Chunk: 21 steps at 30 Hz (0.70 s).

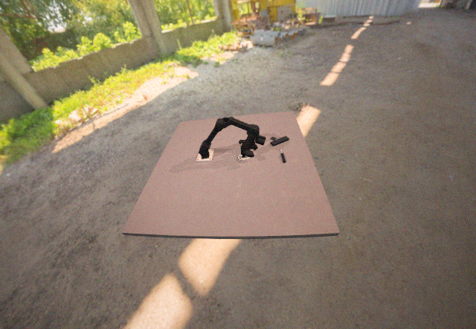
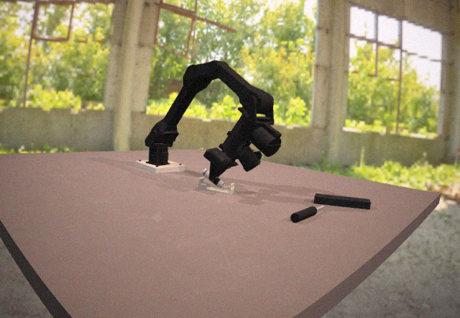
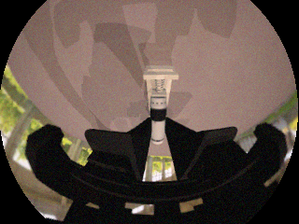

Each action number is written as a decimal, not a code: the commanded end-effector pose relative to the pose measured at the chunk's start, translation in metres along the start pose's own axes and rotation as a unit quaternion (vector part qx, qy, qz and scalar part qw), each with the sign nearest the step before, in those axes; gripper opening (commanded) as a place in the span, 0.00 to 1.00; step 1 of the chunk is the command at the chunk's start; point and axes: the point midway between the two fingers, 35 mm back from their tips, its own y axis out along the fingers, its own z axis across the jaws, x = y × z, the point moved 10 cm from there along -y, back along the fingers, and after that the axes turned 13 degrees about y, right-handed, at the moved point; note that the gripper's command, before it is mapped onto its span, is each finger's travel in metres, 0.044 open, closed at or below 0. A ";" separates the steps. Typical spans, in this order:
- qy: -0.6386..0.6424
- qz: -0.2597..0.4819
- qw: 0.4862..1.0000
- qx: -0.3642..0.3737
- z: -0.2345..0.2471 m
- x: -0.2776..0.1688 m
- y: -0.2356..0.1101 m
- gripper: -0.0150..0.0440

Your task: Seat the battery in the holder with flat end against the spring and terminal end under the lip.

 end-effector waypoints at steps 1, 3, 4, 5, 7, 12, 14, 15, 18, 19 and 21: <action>0.001 0.005 1.000 -0.002 0.001 0.004 0.001 0.36; 0.001 0.005 1.000 -0.002 0.001 0.005 0.001 0.36; 0.001 0.005 1.000 -0.001 0.001 0.006 0.001 0.36; 0.001 0.005 1.000 -0.001 0.001 0.006 0.000 0.36; 0.001 0.005 1.000 -0.001 0.001 0.008 0.000 0.36; 0.001 0.004 1.000 -0.001 0.002 0.010 -0.001 0.36; 0.001 0.004 1.000 -0.001 0.002 0.011 -0.002 0.36; 0.001 0.004 1.000 -0.001 0.002 0.012 -0.002 0.36; 0.001 0.004 1.000 -0.001 0.002 0.013 -0.003 0.36; 0.001 0.004 1.000 -0.001 0.003 0.014 -0.003 0.36; 0.002 0.004 1.000 -0.001 0.003 0.015 -0.004 0.36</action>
